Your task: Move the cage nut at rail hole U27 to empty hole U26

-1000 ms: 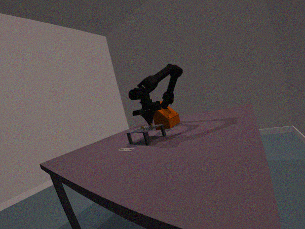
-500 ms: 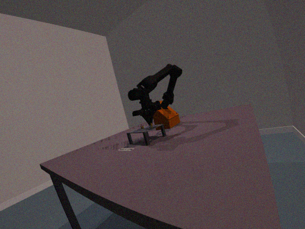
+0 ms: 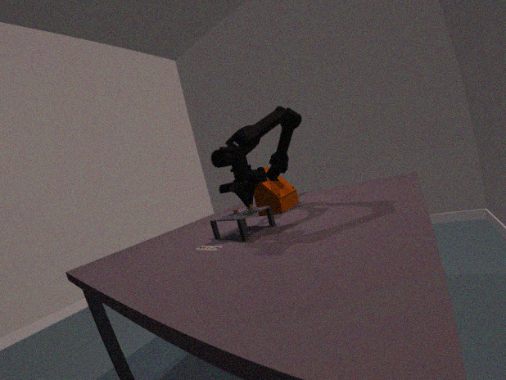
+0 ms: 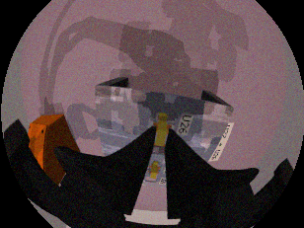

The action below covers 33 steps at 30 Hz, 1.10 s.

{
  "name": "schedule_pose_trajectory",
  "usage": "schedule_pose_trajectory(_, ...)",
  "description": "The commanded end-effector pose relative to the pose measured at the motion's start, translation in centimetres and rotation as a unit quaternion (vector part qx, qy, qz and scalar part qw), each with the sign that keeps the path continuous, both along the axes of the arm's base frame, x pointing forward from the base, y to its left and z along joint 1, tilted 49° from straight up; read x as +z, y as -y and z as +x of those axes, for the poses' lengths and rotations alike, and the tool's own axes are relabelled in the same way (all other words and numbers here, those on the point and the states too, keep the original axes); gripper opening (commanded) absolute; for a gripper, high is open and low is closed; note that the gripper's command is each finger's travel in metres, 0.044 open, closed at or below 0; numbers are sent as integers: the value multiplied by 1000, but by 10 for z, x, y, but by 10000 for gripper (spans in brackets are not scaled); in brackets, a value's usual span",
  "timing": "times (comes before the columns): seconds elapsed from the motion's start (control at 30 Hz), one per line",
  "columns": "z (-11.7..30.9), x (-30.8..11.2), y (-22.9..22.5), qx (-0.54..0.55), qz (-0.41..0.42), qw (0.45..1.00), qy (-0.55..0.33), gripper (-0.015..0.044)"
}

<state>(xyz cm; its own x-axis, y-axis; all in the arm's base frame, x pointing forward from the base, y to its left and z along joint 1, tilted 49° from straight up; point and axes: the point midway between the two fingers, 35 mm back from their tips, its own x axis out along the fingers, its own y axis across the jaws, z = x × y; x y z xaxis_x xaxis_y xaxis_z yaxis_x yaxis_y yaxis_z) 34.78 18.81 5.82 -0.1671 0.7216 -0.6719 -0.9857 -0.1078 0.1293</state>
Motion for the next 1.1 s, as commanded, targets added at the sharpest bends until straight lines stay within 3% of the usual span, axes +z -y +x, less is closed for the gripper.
schedule_pose_trajectory(0.0, 1, 1, 0, 2, 2, 1000, 0, 24)
schedule_pose_trajectory(1.07, 4, 1, -1, 3, 2, 1000, -1, 24)
